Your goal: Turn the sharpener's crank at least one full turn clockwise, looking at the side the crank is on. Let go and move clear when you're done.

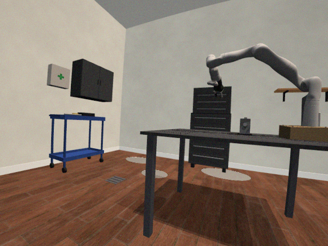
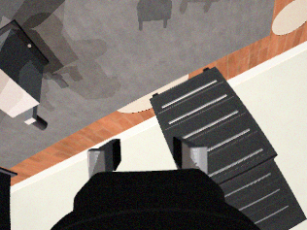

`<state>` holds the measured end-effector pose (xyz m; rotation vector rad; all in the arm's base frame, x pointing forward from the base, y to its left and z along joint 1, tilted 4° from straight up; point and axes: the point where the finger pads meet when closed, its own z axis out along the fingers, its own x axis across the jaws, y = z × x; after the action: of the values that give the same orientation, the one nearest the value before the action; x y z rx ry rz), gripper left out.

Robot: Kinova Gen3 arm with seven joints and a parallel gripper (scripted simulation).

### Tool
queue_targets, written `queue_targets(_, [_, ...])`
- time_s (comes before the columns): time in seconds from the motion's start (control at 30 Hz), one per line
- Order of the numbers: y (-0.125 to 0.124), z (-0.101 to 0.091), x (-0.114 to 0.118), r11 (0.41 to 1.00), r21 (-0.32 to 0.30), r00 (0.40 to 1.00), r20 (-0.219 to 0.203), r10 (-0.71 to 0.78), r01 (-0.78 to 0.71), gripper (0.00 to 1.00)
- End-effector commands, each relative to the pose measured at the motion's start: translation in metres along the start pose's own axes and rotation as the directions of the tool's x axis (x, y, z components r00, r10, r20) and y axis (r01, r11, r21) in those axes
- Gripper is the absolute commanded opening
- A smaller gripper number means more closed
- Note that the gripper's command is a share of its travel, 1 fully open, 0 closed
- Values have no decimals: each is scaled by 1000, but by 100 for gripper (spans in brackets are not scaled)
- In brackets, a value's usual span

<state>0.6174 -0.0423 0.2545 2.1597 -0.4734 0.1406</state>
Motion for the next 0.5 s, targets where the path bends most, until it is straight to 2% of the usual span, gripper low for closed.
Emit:
queue_targets(0.0, [10,28,-3,998,59,998,53,-42,39,100])
queue_targets(0.23, [21,96,-33,955,254,967,157,-198,155,100])
queue_targets(0.4, [28,137,-67,880,430,936,179,-304,203,100])
queue_targets(0.47, [28,137,-67,880,430,936,179,-304,203,100])
